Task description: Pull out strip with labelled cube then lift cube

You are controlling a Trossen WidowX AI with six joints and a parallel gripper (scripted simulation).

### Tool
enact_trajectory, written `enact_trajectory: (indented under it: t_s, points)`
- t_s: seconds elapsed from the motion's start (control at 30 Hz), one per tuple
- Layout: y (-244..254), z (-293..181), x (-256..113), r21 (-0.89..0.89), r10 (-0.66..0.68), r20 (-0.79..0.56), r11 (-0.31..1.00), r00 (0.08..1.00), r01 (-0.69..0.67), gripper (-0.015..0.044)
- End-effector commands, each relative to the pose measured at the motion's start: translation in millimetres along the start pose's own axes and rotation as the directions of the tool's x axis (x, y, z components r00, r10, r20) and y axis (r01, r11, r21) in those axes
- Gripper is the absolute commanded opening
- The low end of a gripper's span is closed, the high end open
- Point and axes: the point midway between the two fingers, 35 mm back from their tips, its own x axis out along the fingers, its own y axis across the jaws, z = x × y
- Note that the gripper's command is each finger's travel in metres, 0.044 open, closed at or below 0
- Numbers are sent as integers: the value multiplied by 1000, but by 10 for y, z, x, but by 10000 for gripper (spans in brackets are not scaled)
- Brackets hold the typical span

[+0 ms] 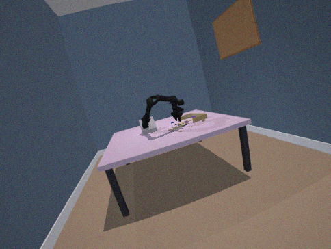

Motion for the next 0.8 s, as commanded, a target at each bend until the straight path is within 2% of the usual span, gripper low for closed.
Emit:
enact_trajectory:
  t_s: [0.0, 0.63, 0.77]
  points:
    - [27, 141, -6, 2, -3, -5, 1000, 1000, 3, 440]
    - [189, 932, -65, 4, -2, -2, 1000, 1000, 2, 440]
    - [189, 935, -28, 4, -2, -2, 1000, 1000, 2, 335]
